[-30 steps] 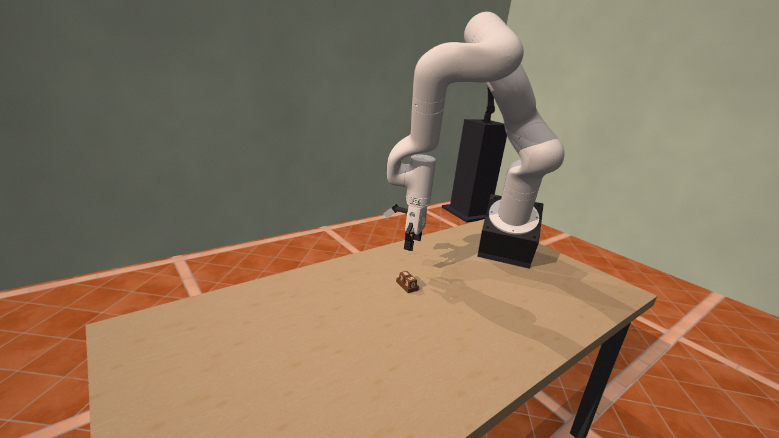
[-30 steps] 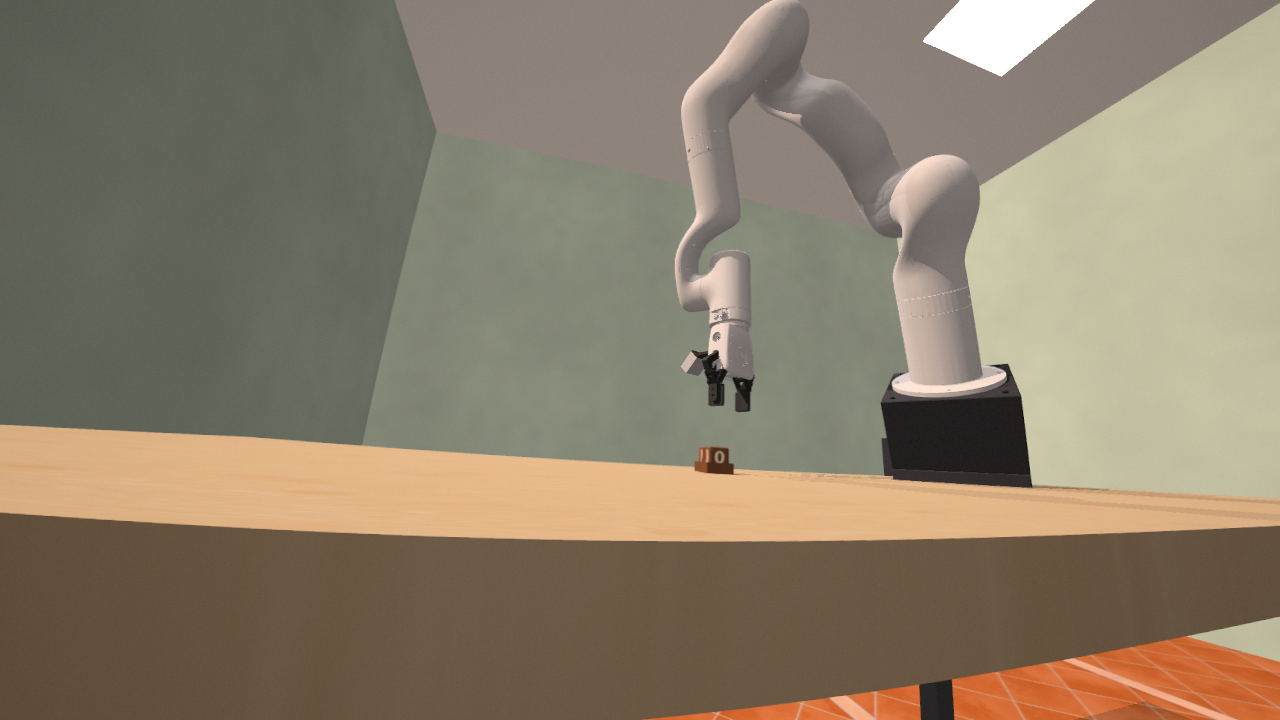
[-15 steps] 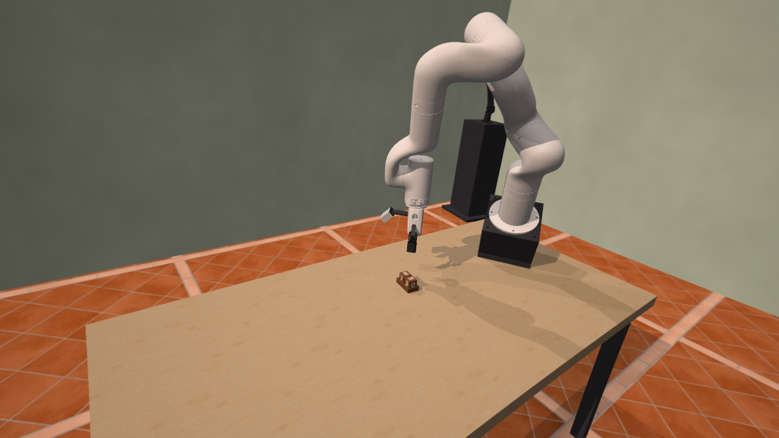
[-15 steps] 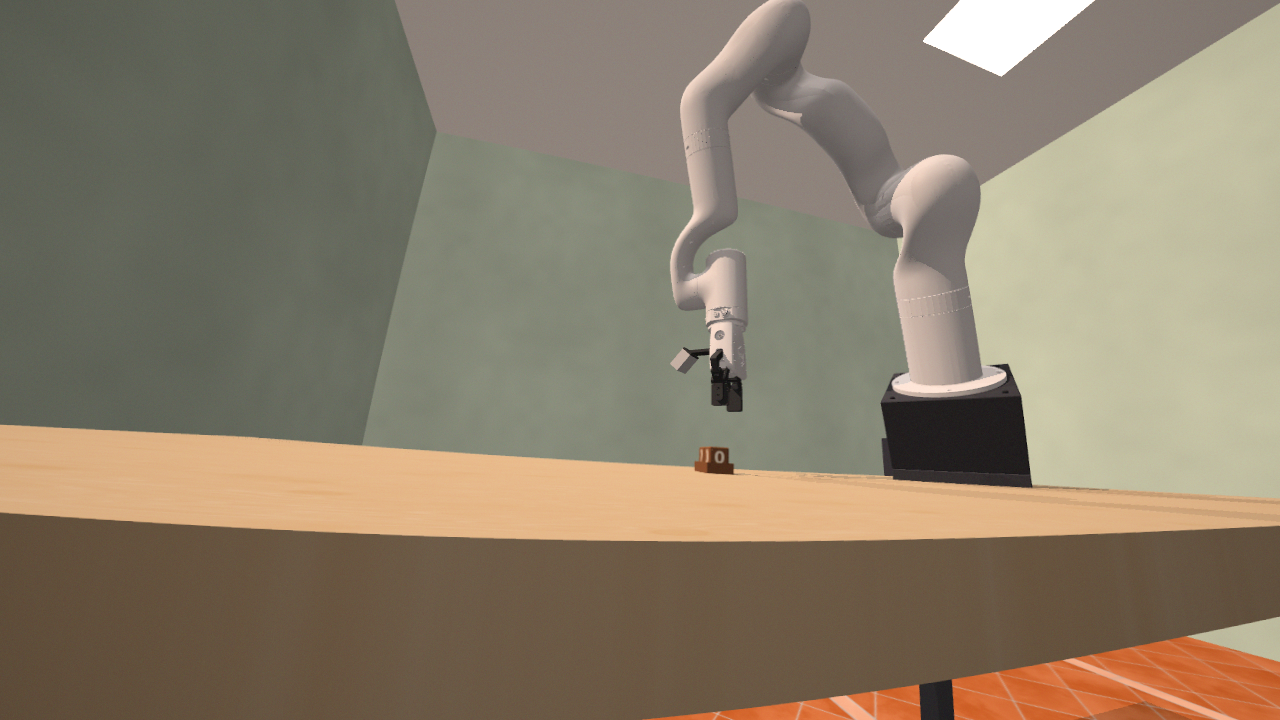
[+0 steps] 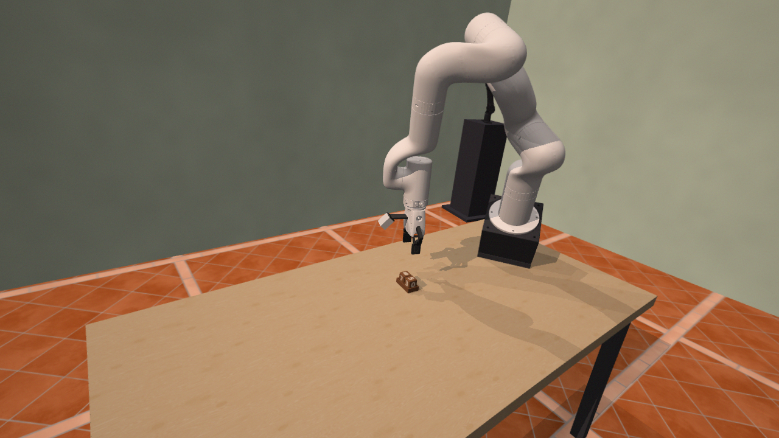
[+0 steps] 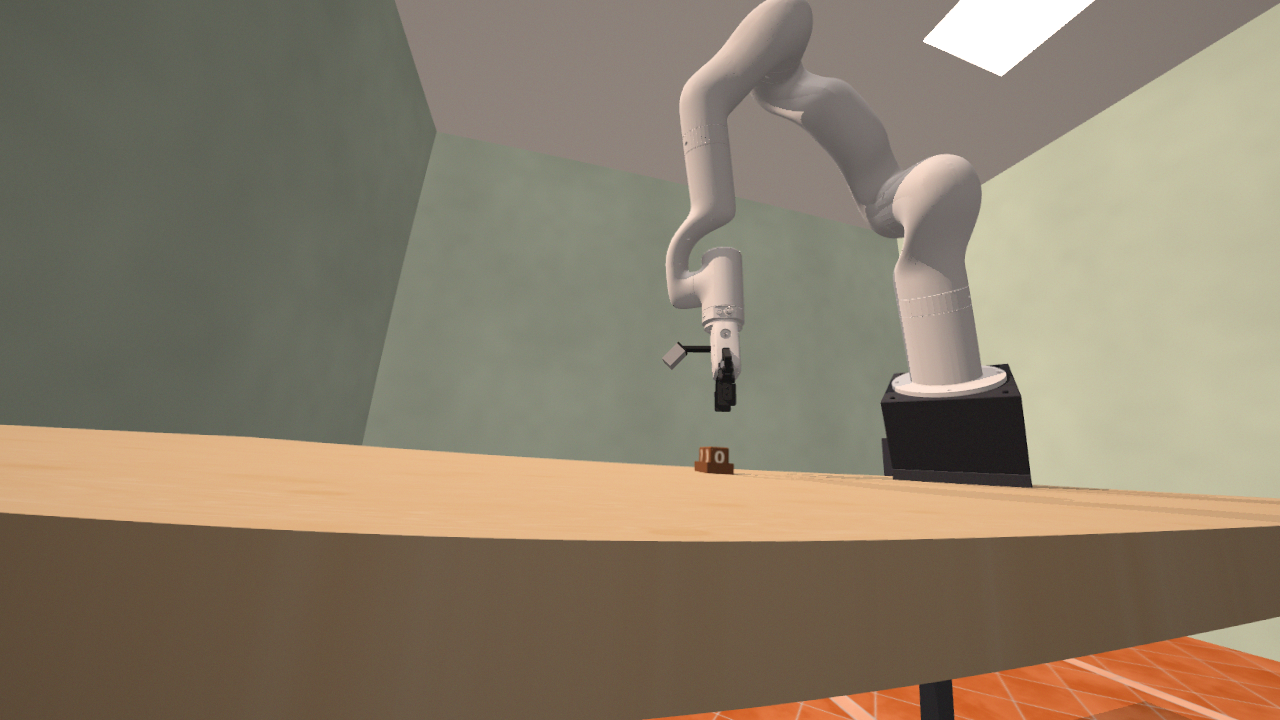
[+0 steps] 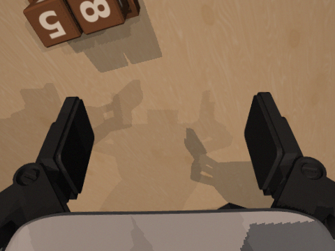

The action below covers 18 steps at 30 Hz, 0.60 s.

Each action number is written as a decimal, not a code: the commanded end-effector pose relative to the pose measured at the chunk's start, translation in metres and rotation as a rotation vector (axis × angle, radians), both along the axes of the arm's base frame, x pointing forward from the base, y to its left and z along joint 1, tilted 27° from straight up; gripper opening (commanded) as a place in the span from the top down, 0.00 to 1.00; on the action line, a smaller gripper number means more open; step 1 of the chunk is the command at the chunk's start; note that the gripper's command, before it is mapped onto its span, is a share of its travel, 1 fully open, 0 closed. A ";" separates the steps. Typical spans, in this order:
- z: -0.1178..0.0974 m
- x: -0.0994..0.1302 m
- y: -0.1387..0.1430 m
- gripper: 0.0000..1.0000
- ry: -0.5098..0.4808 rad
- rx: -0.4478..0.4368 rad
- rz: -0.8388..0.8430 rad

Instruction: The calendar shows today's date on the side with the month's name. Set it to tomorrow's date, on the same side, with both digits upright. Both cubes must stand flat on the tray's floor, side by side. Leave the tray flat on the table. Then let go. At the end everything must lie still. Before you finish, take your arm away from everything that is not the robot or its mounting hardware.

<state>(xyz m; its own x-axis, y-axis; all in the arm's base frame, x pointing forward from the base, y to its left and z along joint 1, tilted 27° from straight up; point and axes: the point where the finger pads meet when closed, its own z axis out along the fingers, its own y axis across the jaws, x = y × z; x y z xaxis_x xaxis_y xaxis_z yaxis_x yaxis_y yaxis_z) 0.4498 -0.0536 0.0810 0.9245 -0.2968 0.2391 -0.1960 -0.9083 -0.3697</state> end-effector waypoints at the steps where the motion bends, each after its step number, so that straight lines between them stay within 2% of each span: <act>1: 0.002 0.004 0.003 0.00 -0.072 -0.064 0.146; 3: 0.002 0.004 0.003 0.00 -0.072 -0.064 0.146; 5: 0.003 0.006 0.005 0.00 -0.101 -0.098 0.237; 18: 0.007 0.013 0.011 0.00 -0.196 -0.210 0.533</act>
<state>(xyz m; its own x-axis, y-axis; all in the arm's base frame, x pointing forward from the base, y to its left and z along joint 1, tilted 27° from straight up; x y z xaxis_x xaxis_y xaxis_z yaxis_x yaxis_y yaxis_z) 0.4594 -0.0450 0.0858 0.9168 0.1376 0.3750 0.2343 -0.9456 -0.2257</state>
